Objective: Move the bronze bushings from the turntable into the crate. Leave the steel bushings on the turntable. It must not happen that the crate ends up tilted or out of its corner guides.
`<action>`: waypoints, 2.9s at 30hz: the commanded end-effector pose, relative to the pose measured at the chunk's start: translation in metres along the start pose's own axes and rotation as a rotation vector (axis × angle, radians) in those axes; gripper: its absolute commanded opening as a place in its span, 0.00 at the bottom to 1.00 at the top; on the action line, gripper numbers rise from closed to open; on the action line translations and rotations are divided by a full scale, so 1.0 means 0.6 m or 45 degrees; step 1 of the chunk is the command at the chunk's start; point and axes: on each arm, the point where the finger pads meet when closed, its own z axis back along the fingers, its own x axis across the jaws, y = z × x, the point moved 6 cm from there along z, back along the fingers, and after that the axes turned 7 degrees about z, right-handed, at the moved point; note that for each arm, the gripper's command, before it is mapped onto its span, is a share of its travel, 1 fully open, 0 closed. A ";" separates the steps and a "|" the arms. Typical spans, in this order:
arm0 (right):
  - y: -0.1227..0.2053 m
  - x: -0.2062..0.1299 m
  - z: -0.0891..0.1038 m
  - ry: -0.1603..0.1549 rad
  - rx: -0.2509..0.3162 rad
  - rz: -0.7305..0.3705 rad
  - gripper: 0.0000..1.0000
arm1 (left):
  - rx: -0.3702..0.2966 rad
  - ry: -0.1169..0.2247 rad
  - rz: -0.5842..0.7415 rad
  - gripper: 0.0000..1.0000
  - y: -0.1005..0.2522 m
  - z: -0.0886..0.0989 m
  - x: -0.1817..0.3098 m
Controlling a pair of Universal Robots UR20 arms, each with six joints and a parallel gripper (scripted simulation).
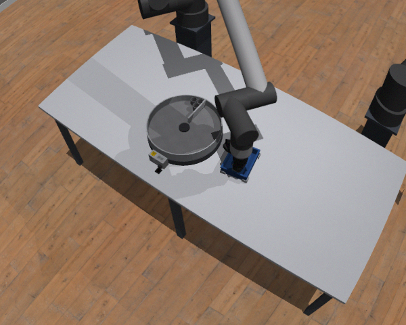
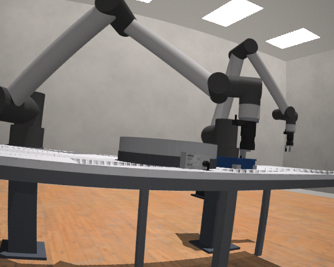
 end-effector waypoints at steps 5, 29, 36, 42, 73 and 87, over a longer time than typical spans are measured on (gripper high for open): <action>-0.001 -0.001 -0.002 0.001 -0.001 0.000 0.00 | -0.002 0.000 0.000 1.00 -0.001 0.001 0.000; -0.001 -0.001 -0.003 0.001 -0.001 0.000 0.00 | -0.002 0.000 0.000 1.00 -0.001 0.001 0.000; -0.001 -0.001 -0.003 0.001 -0.001 0.000 0.00 | -0.002 0.000 0.000 1.00 -0.001 0.001 0.000; -0.001 -0.001 -0.003 0.001 -0.001 0.000 0.00 | -0.002 0.000 0.000 1.00 -0.001 0.001 0.000; -0.001 -0.001 -0.003 0.001 -0.001 0.000 0.38 | -0.002 0.000 0.000 1.00 -0.001 0.001 0.000; -0.001 -0.001 -0.001 0.001 -0.001 0.000 0.38 | -0.002 0.000 0.000 1.00 -0.001 0.001 0.000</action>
